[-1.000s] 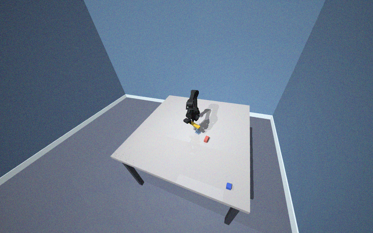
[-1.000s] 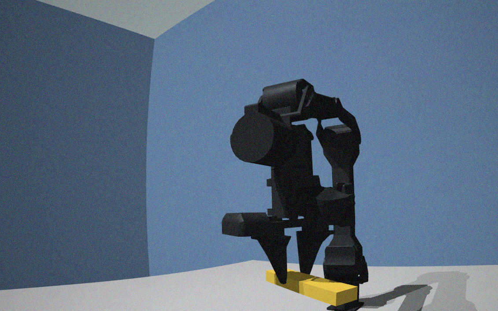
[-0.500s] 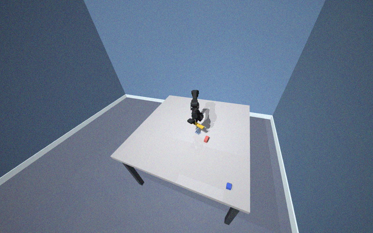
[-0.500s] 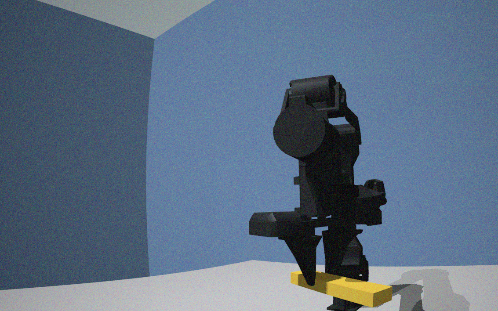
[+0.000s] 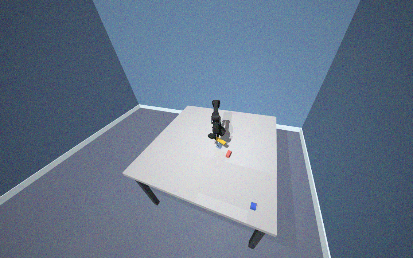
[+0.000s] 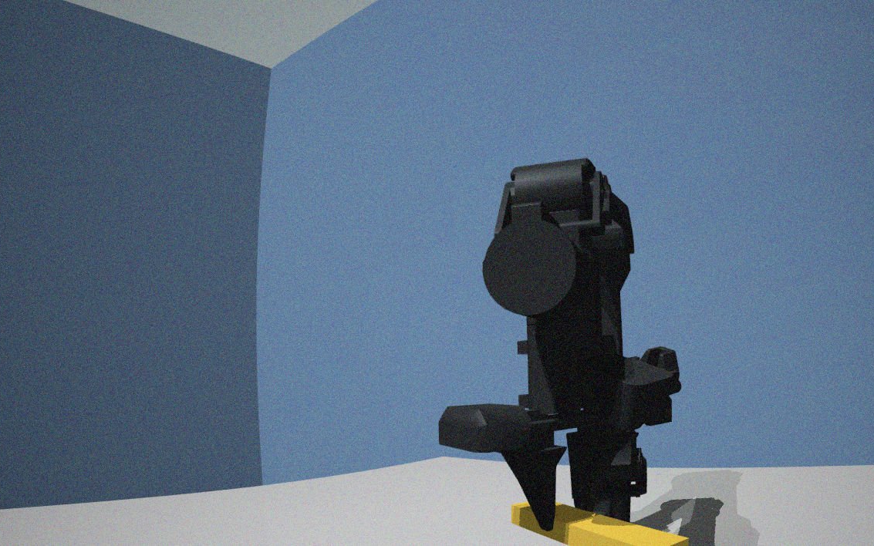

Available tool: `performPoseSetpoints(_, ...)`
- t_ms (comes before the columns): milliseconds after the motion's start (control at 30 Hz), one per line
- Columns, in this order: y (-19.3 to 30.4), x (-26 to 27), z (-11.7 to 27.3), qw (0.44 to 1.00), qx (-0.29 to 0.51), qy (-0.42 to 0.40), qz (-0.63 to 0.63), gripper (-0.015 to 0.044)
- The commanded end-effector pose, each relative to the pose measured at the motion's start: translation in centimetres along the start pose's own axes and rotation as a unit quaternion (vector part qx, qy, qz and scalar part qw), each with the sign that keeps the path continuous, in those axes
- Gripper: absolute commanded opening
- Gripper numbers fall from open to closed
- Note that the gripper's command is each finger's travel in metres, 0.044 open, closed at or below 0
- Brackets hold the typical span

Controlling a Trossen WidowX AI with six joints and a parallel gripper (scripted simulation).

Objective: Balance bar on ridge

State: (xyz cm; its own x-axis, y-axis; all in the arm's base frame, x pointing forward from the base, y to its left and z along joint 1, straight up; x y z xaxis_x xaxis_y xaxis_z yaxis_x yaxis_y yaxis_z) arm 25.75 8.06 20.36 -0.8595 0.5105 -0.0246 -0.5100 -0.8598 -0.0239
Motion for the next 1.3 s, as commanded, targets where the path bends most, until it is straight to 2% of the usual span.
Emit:
performPoseSetpoints(0,0.1,0.1,-0.7,1.0,0.001,-0.002,-0.002,0.0)
performPoseSetpoints(267,0.2,0.1,-1.9,1.0,0.001,-0.002,-0.002,0.0)
performPoseSetpoints(1267,0.1,0.1,-1.9,1.0,0.001,-0.002,-0.002,0.0)
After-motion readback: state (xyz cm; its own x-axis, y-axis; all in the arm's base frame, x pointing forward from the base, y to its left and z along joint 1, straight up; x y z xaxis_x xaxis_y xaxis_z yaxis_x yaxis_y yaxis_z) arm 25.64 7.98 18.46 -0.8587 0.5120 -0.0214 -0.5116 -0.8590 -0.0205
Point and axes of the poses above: the point midway between the two fingers, 35 mm back from their tips, its own z axis back along the fingers, its own x axis across the jaws, y = z × x, the point moved 6 cm from there along z, back along the fingers, and after that the axes turned 8 degrees about -z, right-handed, at the moved point
